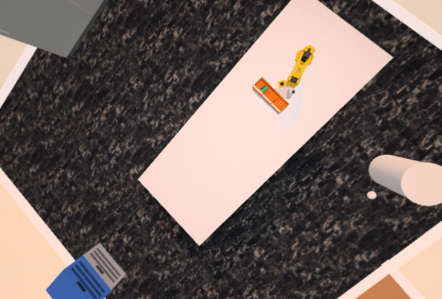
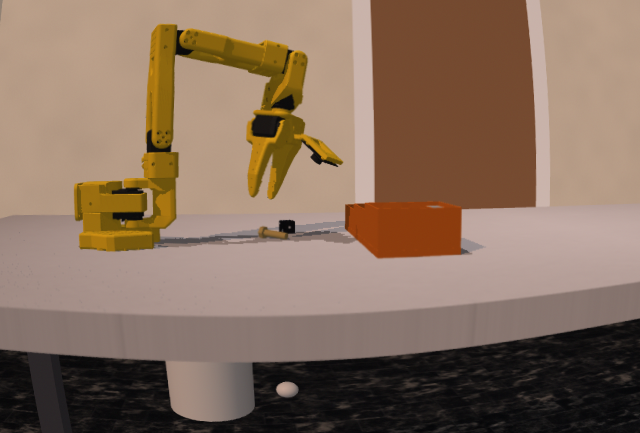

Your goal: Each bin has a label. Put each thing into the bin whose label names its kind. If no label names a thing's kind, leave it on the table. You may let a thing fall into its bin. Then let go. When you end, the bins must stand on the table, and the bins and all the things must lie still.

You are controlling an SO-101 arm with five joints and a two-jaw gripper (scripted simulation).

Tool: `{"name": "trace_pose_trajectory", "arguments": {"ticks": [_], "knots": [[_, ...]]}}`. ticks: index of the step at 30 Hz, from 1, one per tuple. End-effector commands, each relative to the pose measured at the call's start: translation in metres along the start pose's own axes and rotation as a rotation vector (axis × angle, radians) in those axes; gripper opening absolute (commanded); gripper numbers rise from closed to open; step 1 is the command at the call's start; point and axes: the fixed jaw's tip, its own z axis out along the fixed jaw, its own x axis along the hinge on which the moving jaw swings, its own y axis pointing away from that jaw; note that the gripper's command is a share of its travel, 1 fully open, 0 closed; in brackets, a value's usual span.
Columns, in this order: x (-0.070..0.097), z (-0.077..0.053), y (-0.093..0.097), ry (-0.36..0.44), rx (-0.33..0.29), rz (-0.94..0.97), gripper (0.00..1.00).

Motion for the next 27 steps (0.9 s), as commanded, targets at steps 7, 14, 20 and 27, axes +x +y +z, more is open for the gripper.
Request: {"name": "trace_pose_trajectory", "arguments": {"ticks": [7, 14, 20, 27], "knots": [[-0.0026, -0.0064, 0.0019, -0.029, -0.043, 0.023, 0.22], [-0.0050, -0.0082, 0.0055, -0.088, -0.123, 0.036, 0.22], [-0.0050, -0.0082, 0.0055, -0.088, -0.123, 0.036, 0.22], [-0.0050, -0.0082, 0.0055, -0.088, -0.123, 0.036, 0.22]]}}
